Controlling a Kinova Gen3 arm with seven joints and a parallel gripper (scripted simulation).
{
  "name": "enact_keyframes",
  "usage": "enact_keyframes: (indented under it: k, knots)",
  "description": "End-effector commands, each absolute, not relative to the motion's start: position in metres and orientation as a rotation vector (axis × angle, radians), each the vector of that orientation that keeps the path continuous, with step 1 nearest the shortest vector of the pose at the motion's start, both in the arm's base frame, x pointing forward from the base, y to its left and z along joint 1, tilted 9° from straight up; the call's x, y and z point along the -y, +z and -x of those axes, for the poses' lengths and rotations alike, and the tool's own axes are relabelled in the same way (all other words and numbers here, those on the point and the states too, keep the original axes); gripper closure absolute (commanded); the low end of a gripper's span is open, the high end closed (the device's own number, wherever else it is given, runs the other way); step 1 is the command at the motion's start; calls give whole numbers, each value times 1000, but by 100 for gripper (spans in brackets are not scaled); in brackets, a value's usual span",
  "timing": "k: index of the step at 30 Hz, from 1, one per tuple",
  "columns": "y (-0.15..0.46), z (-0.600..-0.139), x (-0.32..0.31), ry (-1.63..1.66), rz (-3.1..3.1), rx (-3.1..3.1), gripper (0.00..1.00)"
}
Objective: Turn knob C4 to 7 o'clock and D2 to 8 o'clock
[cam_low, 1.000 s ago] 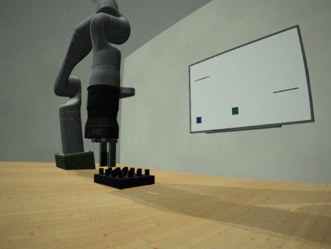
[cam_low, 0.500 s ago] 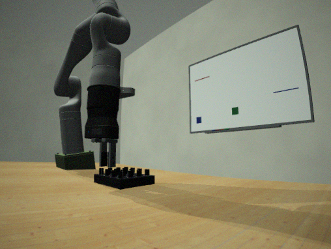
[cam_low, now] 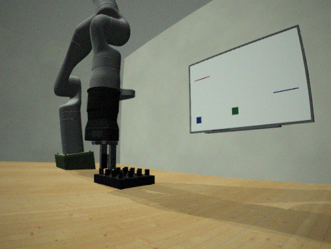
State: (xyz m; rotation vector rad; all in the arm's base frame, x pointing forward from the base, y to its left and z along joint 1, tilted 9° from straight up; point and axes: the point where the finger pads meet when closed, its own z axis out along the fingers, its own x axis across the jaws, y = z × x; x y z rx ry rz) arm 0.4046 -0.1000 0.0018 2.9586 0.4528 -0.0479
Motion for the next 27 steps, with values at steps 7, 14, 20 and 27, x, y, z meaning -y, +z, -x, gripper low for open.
enact_keyframes:
  k: [7, 14, 20, 27]
  knots:
    - [-5, -404, 101, -49, -2959, -452, 54]
    - [-6, -404, 102, -49, -2959, -452, 54]
    - [-6, -404, 102, -49, -2959, -452, 54]
    - [-6, -404, 102, -49, -2959, -452, 54]
